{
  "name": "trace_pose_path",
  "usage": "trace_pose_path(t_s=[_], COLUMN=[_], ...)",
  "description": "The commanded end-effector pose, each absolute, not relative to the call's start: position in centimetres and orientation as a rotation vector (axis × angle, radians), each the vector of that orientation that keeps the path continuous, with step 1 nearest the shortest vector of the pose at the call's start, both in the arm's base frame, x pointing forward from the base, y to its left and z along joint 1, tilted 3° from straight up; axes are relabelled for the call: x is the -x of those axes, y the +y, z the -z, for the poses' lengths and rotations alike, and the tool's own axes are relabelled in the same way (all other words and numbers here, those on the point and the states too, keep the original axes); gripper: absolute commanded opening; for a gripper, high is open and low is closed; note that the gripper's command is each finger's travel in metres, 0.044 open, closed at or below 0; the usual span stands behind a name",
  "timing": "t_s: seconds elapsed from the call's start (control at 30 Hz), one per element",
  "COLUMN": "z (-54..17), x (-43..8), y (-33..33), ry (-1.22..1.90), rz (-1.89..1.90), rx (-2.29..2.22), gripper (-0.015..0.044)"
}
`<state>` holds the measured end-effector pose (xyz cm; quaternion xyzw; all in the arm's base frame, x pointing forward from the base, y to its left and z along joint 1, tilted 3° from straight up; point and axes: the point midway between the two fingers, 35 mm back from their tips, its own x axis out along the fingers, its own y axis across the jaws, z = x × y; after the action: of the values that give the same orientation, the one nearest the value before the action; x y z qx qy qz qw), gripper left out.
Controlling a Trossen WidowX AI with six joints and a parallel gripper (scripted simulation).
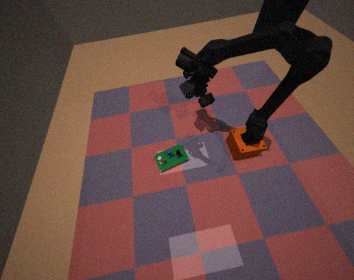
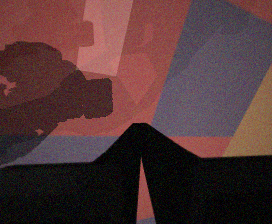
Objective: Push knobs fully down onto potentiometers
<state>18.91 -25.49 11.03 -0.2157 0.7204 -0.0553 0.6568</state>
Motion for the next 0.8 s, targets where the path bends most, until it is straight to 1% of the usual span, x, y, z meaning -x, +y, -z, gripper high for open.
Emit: trace_pose_path(t_s=[0.0, 0.2, 0.47, 0.67, 0.77], z=[-10.0, -8.4, -6.4, -4.7, -4.5], x=[-23.9, -30.1, -35.4, -38.5, -38.7], y=[-22.9, -17.8, -11.4, -5.4, -4.7], ry=[1.574, 1.527, 1.531, 1.568, 1.573], rz=[0.102, 0.052, 0.076, 0.144, 0.152], rx=[0.396, 0.281, 0.081, -0.106, -0.125], gripper=[0.0000, 0.0000, 0.0000, 0.0000, 0.0000])
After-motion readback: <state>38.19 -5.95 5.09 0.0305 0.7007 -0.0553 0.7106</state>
